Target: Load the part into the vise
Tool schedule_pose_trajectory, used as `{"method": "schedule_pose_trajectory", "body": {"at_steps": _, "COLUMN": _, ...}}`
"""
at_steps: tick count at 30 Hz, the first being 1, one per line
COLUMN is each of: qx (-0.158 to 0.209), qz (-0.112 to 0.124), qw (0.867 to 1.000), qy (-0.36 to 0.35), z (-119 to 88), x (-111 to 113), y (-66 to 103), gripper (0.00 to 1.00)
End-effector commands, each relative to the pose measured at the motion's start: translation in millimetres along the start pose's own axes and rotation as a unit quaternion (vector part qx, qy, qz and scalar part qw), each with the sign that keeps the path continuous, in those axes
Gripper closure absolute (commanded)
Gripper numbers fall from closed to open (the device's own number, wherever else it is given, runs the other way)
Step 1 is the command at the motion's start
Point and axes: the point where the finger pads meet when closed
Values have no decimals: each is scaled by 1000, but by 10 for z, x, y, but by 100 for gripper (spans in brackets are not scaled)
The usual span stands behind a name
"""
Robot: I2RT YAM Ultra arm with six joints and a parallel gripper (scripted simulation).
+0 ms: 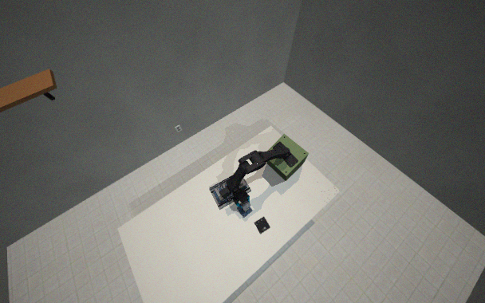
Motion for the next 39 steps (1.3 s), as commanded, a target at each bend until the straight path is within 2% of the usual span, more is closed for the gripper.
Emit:
{"method": "schedule_pose_trajectory", "body": {"at_steps": 1, "qx": -21, "qz": -10, "qw": 1000, "qy": 6, "z": 199, "x": -31, "y": 195, "gripper": 100}}
{"method": "schedule_pose_trajectory", "body": {"at_steps": 16, "qx": -21, "qz": -8, "qw": 1000, "qy": 4, "z": 200, "x": -9, "y": 202, "gripper": 100}}
{"method": "schedule_pose_trajectory", "body": {"at_steps": 17, "qx": -21, "qz": -20, "qw": 999, "qy": 16, "z": 255, "x": -126, "y": 253, "gripper": 100}}
{"method": "schedule_pose_trajectory", "body": {"at_steps": 18, "qx": -21, "qz": -20, "qw": 999, "qy": 16, "z": 256, "x": -128, "y": 254, "gripper": 100}}
{"method": "schedule_pose_trajectory", "body": {"at_steps": 39, "qx": -21, "qz": -19, "qw": 999, "qy": 17, "z": 268, "x": -123, "y": 243, "gripper": 100}}
Point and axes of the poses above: the point where the finger pads meet when closed, its own y axis back along the fingers, its own x axis across the jaws, z = x × y, and after that the axes turned 9 degrees about -y, right-handed
